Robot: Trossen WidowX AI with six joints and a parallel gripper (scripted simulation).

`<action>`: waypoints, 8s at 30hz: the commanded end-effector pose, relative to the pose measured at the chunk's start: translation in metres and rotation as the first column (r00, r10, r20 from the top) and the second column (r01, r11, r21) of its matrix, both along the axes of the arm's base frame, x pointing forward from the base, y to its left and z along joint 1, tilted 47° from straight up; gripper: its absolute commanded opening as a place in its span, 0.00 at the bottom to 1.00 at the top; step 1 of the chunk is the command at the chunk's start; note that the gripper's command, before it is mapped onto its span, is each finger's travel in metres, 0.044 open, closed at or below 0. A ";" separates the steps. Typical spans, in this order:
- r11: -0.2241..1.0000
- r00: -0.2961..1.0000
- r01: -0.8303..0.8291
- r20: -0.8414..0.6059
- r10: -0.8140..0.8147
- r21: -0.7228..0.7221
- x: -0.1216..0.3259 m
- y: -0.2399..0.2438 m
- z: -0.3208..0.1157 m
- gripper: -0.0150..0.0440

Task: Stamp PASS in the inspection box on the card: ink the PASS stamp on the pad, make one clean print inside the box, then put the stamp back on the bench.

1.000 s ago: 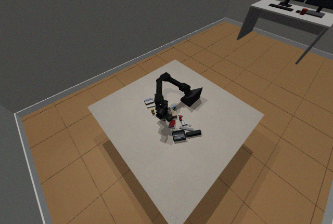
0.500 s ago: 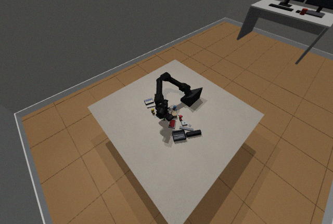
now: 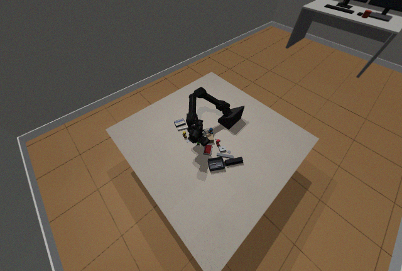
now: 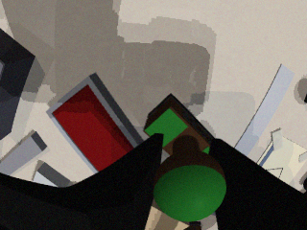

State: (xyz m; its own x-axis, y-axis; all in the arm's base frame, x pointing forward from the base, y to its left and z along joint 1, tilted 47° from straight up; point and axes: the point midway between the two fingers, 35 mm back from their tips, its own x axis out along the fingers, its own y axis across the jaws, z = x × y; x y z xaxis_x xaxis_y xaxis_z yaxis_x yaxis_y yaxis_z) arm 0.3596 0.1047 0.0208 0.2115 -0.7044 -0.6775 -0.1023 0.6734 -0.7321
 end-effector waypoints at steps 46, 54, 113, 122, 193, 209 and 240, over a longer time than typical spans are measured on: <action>1.000 1.000 0.000 -0.001 0.000 0.006 -0.044 0.043 -0.054 0.25; 1.000 1.000 0.000 -0.001 0.000 0.006 -0.042 0.039 -0.058 0.25; 1.000 1.000 -0.001 0.001 0.001 0.002 -0.036 0.012 -0.083 0.25; 1.000 1.000 0.002 0.003 -0.002 0.004 -0.035 0.011 -0.085 0.25; 1.000 1.000 0.002 0.003 -0.002 0.004 -0.034 0.007 -0.088 0.25; 1.000 1.000 0.002 0.003 -0.002 0.004 -0.035 0.009 -0.086 0.25; 1.000 1.000 0.001 0.003 -0.001 0.006 -0.039 0.029 -0.068 0.25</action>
